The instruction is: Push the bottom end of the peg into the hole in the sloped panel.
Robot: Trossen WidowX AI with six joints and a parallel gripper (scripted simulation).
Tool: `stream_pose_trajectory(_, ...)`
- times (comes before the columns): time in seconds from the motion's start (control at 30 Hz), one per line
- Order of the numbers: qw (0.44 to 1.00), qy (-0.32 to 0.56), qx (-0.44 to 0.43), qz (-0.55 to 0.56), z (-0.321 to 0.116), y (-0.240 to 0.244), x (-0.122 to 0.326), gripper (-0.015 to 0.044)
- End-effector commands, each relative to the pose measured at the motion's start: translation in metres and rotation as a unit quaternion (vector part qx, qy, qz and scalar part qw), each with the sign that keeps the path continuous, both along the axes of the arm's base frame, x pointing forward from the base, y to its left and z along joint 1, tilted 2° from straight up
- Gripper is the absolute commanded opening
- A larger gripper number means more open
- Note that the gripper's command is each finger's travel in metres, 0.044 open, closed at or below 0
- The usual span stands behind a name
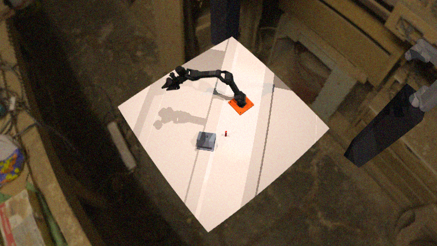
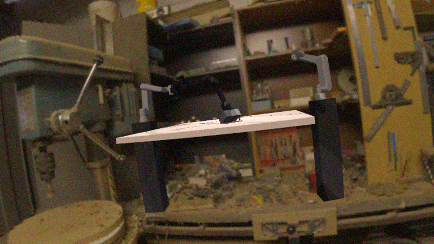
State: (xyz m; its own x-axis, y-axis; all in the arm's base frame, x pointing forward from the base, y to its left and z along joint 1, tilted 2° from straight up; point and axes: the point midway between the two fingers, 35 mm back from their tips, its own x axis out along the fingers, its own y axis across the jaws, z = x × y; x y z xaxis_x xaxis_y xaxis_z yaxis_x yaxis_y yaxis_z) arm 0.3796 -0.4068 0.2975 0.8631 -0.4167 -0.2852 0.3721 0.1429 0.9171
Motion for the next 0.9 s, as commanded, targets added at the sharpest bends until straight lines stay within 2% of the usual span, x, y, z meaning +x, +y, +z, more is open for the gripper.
stream_pose_trajectory(0.0, 0.999, 0.025, 0.000, 0.024, -0.010, 0.023, 0.014, 0.0440)
stream_pose_trajectory(0.37, 0.990, 0.102, -0.022, 0.096, -0.035, 0.086, 0.046, 0.0440)
stream_pose_trajectory(0.87, 0.954, 0.200, -0.077, 0.208, -0.069, 0.172, 0.068, 0.0440)
